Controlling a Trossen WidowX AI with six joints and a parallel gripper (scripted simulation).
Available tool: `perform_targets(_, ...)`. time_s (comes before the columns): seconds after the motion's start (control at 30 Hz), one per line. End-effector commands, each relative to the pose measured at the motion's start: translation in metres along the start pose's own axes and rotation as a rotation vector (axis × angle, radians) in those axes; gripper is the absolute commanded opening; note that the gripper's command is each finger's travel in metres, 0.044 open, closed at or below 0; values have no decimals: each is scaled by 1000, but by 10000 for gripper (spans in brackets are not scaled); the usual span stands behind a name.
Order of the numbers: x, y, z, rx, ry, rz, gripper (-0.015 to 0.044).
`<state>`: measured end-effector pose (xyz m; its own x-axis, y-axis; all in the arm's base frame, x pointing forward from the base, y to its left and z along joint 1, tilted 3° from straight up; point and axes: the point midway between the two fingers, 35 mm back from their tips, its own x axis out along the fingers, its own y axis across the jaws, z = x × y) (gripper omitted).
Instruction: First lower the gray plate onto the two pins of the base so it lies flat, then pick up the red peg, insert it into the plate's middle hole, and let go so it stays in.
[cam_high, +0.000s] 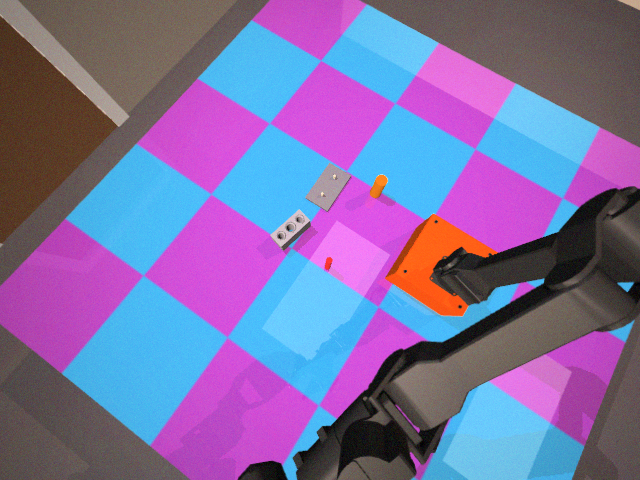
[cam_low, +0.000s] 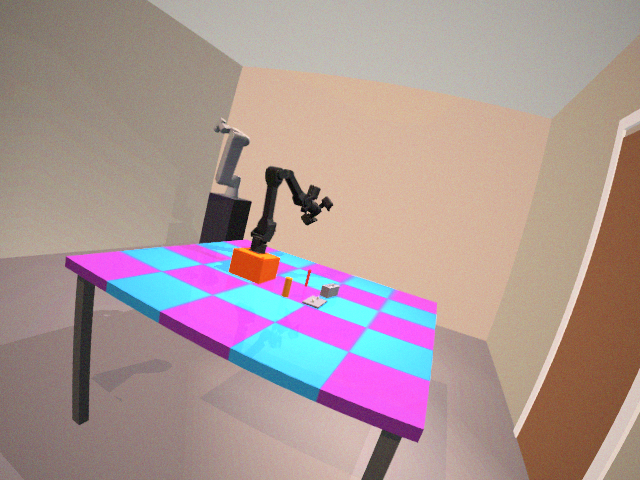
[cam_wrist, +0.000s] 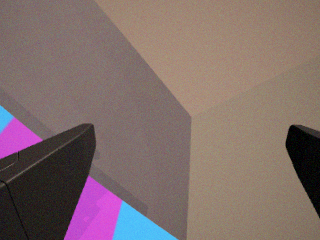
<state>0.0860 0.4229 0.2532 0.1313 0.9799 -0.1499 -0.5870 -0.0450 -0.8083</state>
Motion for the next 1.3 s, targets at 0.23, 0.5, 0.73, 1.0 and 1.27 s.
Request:
perform_targets(0.23,2,-14,-70,56,216,35,440)
perform_targets(0.5,-29,-29,-199,181,615,173,440)
perform_targets(0.73,-101,-30,-297,378,938,336,440)
perform_targets(1.0,-213,-18,-360,708,1210,537,440)
perform_targets(1.27,-258,-9,-367,825,1264,598,440)
